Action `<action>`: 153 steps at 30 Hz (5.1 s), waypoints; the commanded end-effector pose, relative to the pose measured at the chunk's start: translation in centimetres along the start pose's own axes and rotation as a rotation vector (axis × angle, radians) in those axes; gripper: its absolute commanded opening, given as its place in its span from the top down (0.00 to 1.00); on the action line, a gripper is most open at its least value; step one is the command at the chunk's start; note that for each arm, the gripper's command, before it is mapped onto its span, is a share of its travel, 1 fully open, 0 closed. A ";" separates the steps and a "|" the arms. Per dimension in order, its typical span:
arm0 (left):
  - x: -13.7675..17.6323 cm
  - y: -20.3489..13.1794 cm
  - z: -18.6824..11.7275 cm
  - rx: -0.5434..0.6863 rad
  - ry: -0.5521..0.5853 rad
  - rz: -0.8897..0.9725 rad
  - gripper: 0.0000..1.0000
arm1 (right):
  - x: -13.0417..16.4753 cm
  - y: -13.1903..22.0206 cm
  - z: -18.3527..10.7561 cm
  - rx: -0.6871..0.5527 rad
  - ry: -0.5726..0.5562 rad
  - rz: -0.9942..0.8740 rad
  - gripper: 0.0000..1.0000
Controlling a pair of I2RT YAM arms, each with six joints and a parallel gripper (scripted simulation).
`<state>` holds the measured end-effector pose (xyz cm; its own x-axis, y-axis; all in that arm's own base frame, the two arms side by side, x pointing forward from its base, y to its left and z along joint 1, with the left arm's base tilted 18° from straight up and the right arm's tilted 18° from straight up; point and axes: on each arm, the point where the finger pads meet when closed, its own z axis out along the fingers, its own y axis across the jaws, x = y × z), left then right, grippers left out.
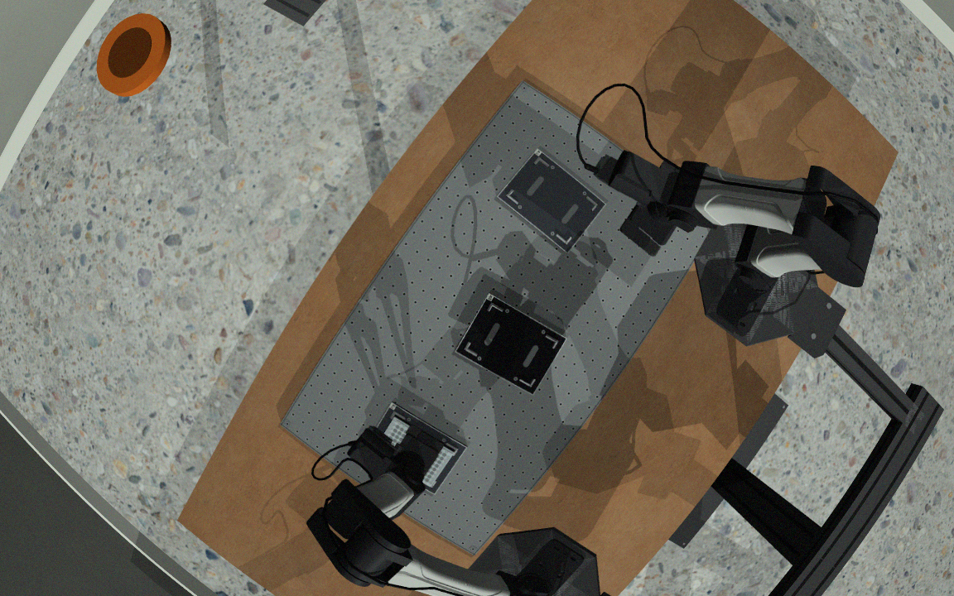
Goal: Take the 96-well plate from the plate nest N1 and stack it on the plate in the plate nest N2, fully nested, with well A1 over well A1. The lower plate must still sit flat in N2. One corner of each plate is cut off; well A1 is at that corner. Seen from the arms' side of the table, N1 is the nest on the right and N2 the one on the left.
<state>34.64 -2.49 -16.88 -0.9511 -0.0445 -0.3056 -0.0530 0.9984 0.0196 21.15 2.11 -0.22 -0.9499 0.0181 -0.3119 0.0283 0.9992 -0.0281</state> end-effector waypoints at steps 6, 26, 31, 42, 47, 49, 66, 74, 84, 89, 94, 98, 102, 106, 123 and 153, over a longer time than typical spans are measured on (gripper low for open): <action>0.2 0.1 0.7 0.005 0.004 0.001 1.00 | 0.9 0.0 0.1 -0.008 0.020 -0.006 0.00; -0.2 0.0 0.2 0.002 -0.005 0.000 0.00 | 0.9 0.0 0.1 -0.008 0.020 -0.006 0.00; -0.2 0.0 0.2 0.002 -0.005 0.000 0.00 | 0.9 0.0 0.1 -0.008 0.020 -0.006 0.00; -0.2 0.0 0.2 0.002 -0.005 0.000 0.00 | 0.9 0.0 0.1 -0.008 0.020 -0.006 0.00; -0.2 0.0 0.2 0.002 -0.005 0.000 0.00 | 0.9 0.0 0.1 -0.008 0.020 -0.006 0.00; -0.3 0.0 0.2 0.002 -0.005 0.000 0.00 | 0.9 0.0 0.1 -0.008 0.020 -0.006 0.00; -0.3 0.0 0.2 0.002 -0.005 0.000 0.00 | 0.9 0.0 0.1 -0.008 0.020 -0.006 0.00; -0.3 0.0 0.2 0.002 -0.005 0.000 0.00 | 0.9 0.0 0.1 -0.008 0.020 -0.006 0.00; -0.3 0.0 0.2 0.002 -0.005 0.000 0.00 | 0.9 0.0 0.1 -0.008 0.020 -0.006 0.00; -0.3 0.0 0.2 0.002 -0.005 0.000 0.00 | 0.9 0.0 0.1 -0.008 0.020 -0.006 0.00; 0.1 0.2 0.5 0.003 0.012 0.000 0.00 | 0.9 0.0 0.1 -0.008 0.020 -0.006 0.00; -0.7 0.0 -0.7 0.006 -0.011 0.001 0.00 | 0.9 0.0 0.1 -0.008 0.020 -0.006 0.00; -0.8 0.0 -1.0 0.007 -0.013 0.001 0.00 | 0.9 0.0 0.1 -0.008 0.020 -0.006 0.00; -0.6 -0.1 -1.2 0.006 -0.010 0.001 0.00 | 0.9 0.0 0.1 -0.008 0.020 -0.006 0.00; -0.5 -0.3 -3.0 0.004 -0.010 0.000 0.00 | 0.9 0.0 0.1 -0.008 0.020 -0.006 0.00; -0.8 -0.1 -9.3 -0.001 -0.017 -0.003 0.00 | 0.9 0.0 0.1 -0.008 0.020 -0.006 0.00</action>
<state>32.57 -2.83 -8.69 -0.9471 -0.0438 -0.3181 -0.0512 0.9986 0.0150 21.15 2.11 -0.22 -0.9499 0.0181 -0.3119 0.0283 0.9992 -0.0281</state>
